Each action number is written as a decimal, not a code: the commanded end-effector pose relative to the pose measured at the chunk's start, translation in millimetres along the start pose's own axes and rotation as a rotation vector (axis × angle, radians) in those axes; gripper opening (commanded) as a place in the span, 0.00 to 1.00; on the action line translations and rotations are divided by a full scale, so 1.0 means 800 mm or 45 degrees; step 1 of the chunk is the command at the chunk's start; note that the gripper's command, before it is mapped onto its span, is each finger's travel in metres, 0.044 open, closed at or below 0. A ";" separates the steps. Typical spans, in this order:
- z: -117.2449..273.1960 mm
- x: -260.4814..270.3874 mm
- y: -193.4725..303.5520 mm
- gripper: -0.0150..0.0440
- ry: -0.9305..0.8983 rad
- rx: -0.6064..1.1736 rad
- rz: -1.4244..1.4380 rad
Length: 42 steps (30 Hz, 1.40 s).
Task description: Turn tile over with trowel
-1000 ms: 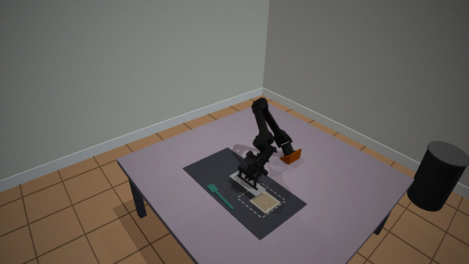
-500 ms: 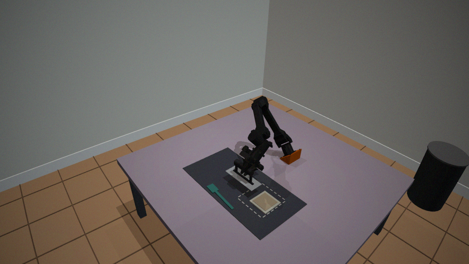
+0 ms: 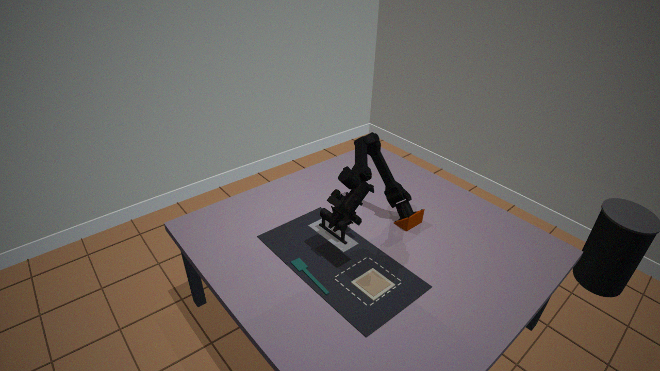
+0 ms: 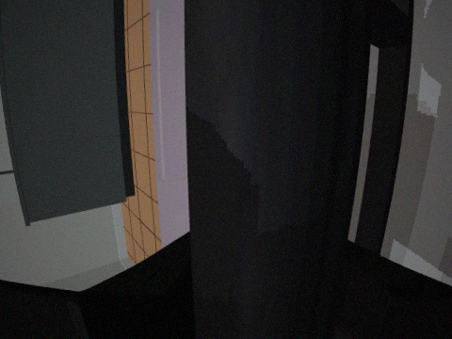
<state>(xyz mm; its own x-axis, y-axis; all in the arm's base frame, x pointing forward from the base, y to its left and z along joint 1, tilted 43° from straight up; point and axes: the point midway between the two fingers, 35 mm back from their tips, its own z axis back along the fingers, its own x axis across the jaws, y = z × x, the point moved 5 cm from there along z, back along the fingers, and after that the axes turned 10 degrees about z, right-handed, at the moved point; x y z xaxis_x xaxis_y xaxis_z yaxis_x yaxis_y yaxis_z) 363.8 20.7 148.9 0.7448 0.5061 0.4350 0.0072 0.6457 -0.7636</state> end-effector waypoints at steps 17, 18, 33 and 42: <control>0.006 0.006 -0.008 0.25 -0.018 0.007 0.002; 0.006 0.006 -0.008 0.25 -0.018 0.007 0.002; 0.006 0.006 -0.008 0.25 -0.018 0.007 0.002; 0.001 0.020 0.009 0.25 -0.011 0.018 -0.003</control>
<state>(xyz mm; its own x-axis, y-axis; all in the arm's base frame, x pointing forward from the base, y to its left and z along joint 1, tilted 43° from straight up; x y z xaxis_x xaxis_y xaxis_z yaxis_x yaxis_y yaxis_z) 367.4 22.8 152.2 0.7469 0.5082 0.4289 -0.0026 0.6472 -0.7623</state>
